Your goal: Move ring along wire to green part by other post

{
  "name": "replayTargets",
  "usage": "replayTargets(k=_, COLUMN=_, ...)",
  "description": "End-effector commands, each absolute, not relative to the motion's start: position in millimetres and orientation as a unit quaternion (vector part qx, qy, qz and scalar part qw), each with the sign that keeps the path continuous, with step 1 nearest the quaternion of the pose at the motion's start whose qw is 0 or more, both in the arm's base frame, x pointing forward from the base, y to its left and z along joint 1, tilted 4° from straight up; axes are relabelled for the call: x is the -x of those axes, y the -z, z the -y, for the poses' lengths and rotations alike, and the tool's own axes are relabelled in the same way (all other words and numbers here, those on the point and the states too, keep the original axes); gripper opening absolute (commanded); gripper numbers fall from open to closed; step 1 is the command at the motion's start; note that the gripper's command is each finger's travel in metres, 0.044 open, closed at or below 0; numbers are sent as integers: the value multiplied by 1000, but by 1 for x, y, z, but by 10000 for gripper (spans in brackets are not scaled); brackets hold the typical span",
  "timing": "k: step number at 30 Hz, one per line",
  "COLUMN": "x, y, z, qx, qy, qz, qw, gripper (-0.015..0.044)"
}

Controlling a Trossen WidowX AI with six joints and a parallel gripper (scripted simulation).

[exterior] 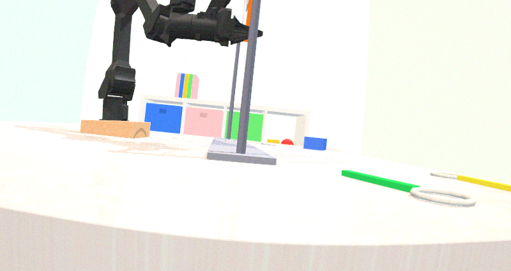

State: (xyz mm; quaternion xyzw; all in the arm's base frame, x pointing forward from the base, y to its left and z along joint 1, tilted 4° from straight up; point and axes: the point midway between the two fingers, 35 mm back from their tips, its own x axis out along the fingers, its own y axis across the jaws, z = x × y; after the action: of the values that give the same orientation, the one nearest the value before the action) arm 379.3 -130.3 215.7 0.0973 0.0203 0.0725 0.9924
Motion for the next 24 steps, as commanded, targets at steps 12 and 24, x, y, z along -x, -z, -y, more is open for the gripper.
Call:
replayTargets(k=12, x=-366, y=-233, z=84, qx=-238, qy=-73, qz=-60, qw=967, gripper=-150)
replayTargets(k=24, x=-341, y=-259, z=57, qx=-342, qy=-97, qz=-145, qw=923, gripper=-150)
